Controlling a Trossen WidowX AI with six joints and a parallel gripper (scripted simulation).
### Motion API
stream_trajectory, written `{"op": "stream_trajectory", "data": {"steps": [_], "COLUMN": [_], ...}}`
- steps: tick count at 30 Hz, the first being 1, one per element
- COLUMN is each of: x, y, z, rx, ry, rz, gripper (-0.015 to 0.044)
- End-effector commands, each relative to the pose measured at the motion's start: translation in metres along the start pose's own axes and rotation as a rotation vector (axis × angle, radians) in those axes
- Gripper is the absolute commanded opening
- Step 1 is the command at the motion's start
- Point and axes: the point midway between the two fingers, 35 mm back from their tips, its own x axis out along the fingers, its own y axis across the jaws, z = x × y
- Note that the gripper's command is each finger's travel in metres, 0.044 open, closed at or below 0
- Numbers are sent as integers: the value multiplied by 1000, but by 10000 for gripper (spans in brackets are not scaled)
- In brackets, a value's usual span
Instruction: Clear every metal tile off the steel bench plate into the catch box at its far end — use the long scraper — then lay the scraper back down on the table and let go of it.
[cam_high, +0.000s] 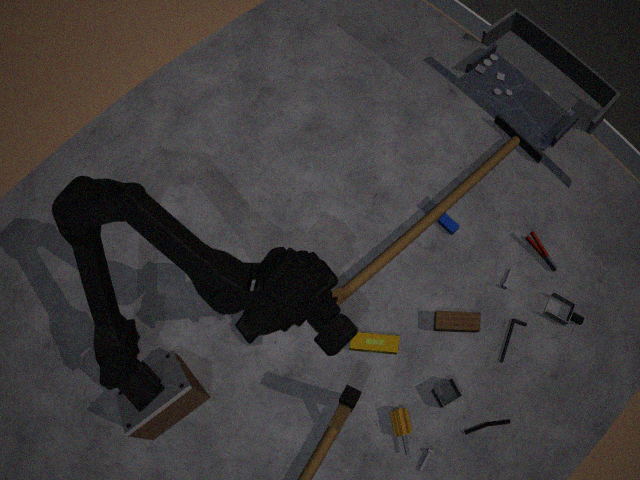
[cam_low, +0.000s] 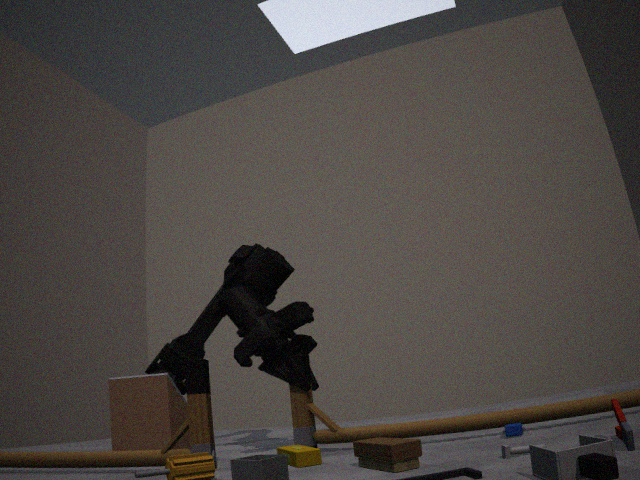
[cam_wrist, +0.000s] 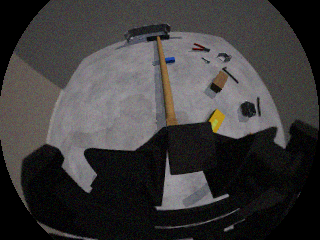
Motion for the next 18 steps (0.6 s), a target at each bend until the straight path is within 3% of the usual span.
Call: {"op": "stream_trajectory", "data": {"steps": [1,18], "x": [-6,-15], "y": [2,8], "z": [0,-17], "rx": [-11,-10], "ry": [-15,-19], "rz": [3,5], "gripper": [0,0]}}
